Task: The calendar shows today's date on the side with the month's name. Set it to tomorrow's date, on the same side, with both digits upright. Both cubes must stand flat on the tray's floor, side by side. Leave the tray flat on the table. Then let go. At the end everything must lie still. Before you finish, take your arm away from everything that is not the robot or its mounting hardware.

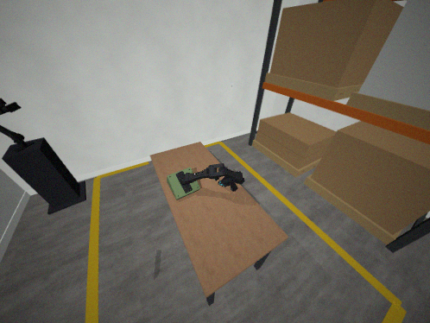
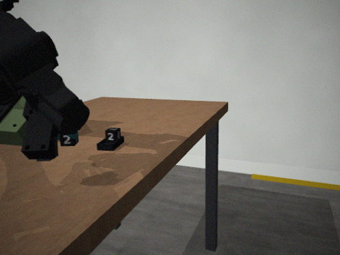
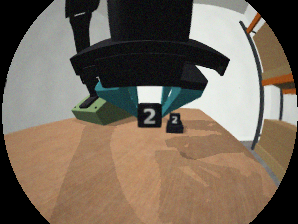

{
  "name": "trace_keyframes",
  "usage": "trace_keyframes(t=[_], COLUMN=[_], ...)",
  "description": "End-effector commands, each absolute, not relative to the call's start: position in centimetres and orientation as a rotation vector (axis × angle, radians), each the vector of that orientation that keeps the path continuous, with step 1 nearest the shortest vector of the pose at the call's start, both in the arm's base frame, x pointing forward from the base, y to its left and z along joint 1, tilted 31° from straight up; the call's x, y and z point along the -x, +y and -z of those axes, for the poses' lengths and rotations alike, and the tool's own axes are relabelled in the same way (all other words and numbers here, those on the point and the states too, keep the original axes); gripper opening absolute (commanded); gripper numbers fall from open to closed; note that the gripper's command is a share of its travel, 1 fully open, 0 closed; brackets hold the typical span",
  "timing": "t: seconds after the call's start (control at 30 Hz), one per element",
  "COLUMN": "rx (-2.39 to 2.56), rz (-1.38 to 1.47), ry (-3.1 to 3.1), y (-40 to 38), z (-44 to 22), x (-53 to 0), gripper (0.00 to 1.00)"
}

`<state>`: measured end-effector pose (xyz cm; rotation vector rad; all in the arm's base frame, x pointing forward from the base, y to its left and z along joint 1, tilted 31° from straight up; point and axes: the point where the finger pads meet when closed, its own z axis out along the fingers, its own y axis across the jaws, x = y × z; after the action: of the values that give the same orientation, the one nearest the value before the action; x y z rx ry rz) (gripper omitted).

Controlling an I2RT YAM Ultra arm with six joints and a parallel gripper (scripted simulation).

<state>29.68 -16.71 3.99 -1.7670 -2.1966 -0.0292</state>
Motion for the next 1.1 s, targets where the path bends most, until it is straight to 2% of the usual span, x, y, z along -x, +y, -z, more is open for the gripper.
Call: trace_keyframes(t=[0.0,1.07], rx=[1.763,1.763], rz=[0.032,0.032], ry=[-2.211,-2.211], y=[-16.7,-18.5], z=[-4.0,-1.0], x=[-29.8,-29.7], gripper=[0.27,0.27])
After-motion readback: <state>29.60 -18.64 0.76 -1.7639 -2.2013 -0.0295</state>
